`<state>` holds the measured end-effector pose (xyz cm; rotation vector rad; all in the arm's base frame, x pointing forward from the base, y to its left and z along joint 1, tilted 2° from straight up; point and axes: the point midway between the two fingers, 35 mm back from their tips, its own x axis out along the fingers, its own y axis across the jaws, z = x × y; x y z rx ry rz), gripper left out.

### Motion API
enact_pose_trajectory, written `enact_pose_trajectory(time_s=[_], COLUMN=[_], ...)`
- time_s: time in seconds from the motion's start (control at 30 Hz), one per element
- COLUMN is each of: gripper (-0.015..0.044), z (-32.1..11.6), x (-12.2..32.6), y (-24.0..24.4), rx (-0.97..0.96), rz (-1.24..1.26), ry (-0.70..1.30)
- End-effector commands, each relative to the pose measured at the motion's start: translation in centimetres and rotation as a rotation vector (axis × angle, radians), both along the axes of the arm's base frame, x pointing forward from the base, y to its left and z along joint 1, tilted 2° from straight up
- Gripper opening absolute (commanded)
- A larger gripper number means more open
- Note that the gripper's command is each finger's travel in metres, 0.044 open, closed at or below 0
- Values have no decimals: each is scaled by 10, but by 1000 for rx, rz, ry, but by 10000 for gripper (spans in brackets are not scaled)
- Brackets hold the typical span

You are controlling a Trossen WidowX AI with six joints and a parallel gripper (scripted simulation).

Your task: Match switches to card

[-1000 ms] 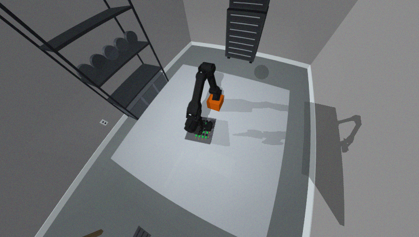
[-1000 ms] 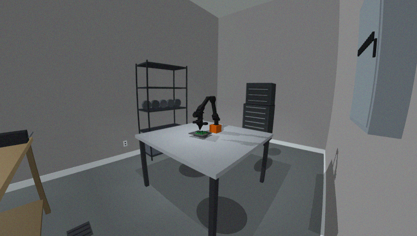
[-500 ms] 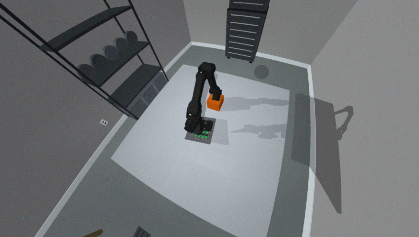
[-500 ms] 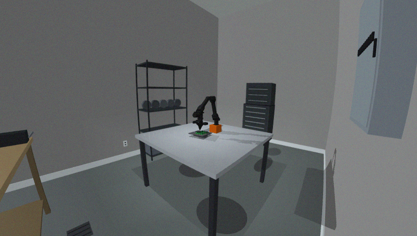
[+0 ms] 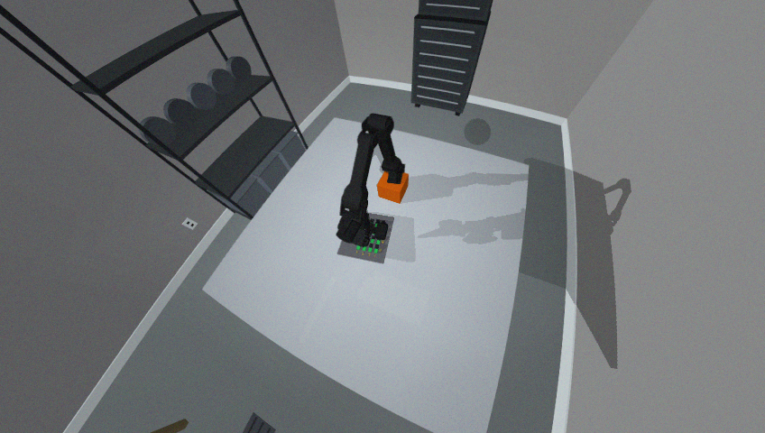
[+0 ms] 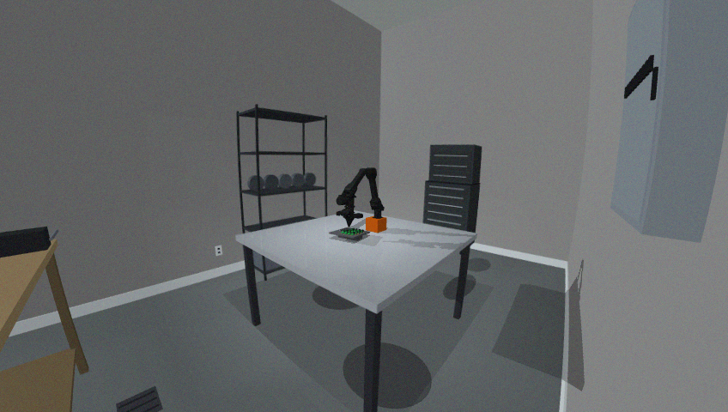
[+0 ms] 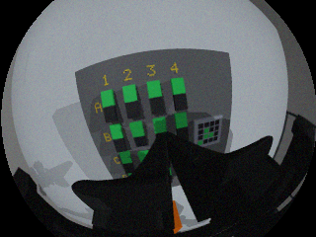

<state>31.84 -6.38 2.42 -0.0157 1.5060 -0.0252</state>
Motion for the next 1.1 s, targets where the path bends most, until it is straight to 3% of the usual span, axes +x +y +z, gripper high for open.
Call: enact_pose_trajectory(time_s=[0.0, 1.07], gripper=[0, 0], z=[-3, -18], x=[-2, -1], y=[0, -1], rx=[-3, -3], rz=[5, 5], ry=[11, 11])
